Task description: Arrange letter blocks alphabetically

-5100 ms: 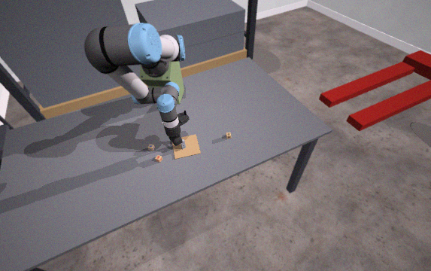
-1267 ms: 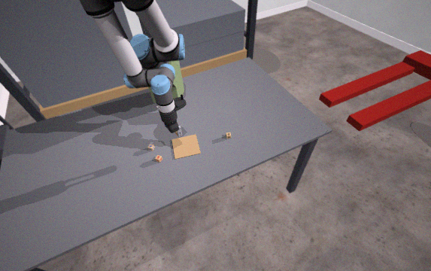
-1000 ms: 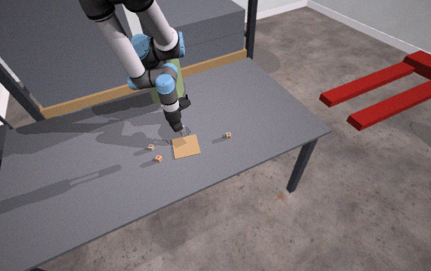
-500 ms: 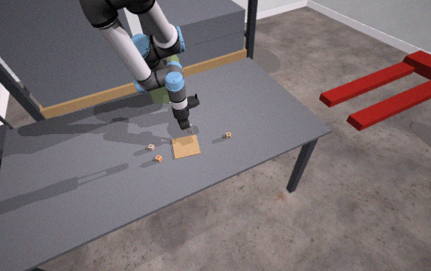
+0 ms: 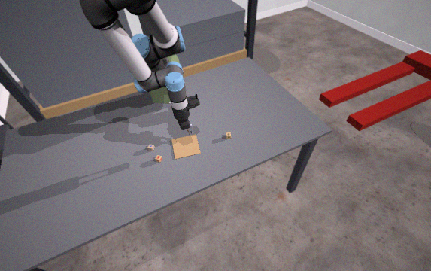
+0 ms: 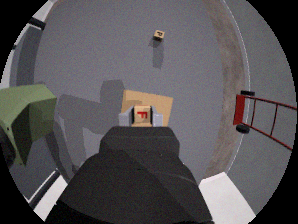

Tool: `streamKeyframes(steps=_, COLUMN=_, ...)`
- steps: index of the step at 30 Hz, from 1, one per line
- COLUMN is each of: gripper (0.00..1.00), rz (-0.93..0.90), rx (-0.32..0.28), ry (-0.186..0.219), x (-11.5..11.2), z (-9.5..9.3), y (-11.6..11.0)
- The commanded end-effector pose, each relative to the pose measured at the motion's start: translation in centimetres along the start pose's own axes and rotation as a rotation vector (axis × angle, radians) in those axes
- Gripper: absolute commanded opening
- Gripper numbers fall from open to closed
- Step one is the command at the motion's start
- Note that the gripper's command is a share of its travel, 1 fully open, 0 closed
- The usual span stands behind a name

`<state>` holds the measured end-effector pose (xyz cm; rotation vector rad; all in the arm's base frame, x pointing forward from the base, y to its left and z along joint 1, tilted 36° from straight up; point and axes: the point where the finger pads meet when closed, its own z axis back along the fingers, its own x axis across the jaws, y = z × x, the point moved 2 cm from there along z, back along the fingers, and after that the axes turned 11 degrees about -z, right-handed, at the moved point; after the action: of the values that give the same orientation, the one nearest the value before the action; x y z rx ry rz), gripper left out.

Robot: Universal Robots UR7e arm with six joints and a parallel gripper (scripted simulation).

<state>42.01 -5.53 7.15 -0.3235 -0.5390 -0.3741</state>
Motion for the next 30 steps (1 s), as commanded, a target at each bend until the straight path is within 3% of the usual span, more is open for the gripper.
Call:
streamKeyframes(steps=1, gripper=0.49, rz=-0.002, rx=-0.001, ry=-0.004, x=0.3, z=-0.7, y=-0.1)
streamKeyframes(steps=8, gripper=0.49, rz=-0.002, rx=0.000, ry=-0.004, x=0.3, z=-1.7, y=-0.1)
streamKeyframes(steps=30, gripper=0.49, rz=-0.002, rx=-0.001, ry=-0.004, x=0.3, z=-8.1, y=0.0)
